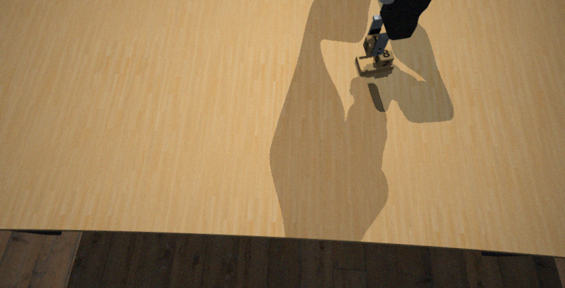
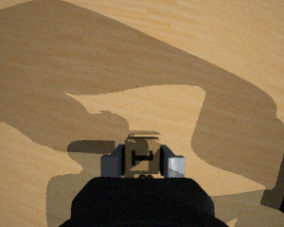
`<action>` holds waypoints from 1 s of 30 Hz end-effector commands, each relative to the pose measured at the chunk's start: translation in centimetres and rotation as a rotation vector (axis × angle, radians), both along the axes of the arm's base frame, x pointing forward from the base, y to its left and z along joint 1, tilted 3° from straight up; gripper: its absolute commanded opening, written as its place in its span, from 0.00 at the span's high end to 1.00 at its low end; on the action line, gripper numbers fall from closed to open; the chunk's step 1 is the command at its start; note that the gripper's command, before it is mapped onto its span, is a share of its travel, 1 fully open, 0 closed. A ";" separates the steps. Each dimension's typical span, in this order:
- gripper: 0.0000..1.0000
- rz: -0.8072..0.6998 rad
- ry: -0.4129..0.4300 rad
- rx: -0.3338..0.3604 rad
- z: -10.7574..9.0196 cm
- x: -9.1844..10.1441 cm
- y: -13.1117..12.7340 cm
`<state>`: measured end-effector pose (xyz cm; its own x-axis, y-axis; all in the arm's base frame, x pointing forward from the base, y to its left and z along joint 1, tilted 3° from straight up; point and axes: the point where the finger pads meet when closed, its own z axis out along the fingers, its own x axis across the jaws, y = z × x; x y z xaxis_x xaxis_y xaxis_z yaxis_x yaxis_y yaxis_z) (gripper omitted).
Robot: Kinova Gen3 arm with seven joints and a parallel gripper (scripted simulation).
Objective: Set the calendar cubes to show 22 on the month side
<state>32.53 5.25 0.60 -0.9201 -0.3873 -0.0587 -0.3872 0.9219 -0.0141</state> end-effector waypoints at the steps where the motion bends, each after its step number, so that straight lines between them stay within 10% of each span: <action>1: 0.40 0.009 0.011 -0.001 -1.5 -0.6 0.5; 30: 0.40 0.008 0.016 -0.008 -3.1 -0.6 0.3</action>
